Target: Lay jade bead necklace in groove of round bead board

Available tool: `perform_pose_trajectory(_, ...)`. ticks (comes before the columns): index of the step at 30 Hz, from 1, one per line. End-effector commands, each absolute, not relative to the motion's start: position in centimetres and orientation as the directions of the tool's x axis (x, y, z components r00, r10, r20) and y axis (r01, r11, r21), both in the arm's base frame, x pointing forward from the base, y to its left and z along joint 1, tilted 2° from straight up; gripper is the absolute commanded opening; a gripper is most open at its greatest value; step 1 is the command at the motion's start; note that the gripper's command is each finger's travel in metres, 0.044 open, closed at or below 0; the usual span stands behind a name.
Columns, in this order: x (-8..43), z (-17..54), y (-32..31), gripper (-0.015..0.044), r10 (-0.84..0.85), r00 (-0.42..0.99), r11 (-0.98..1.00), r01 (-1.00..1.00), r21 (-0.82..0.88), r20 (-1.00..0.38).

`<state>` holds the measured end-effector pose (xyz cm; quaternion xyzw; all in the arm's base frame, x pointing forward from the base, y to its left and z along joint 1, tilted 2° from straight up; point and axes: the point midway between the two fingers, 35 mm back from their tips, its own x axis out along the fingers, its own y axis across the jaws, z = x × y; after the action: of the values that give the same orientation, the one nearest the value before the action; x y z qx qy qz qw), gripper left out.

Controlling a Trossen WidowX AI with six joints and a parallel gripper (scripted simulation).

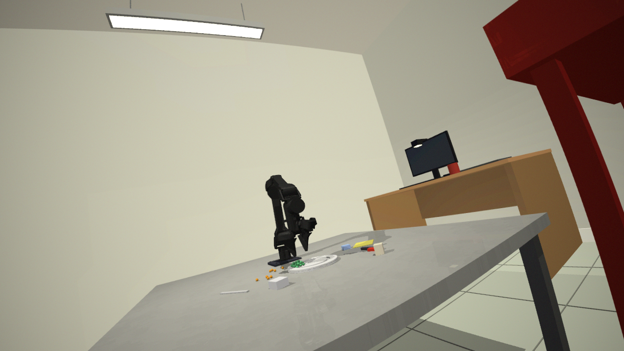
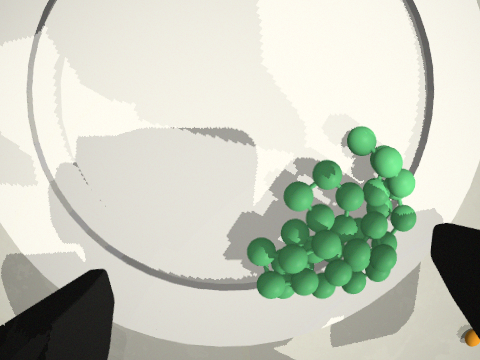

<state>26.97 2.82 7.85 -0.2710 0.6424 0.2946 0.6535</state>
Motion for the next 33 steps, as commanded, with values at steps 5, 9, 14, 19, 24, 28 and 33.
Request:
perform_pose_trajectory(5,27.0,8.1,2.8,0.044,0.037,0.001,0.681,-0.732,0.024,-0.999)
perform_pose_trajectory(9,27.0,8.1,2.8,0.044,0.037,0.001,0.681,-0.732,0.024,-0.999)
perform_pose_trajectory(14,27.0,8.1,2.8,0.044,0.037,0.001,0.681,-0.732,0.024,-0.999)
perform_pose_trajectory(19,27.1,8.1,2.5,0.0387,0.037,0.001,0.644,-0.765,0.023,-0.999)
perform_pose_trajectory(24,28.1,8.5,0.3,0.038,0.035,0.002,0.322,-0.947,0.009,-0.999)
perform_pose_trajectory(28,28.6,8.7,-1.3,0.038,0.034,0.002,0.073,-0.997,0.0,-0.999)
perform_pose_trajectory(33,28.7,8.7,-1.4,0.038,0.034,0.002,0.061,-0.998,0.0,-0.999)
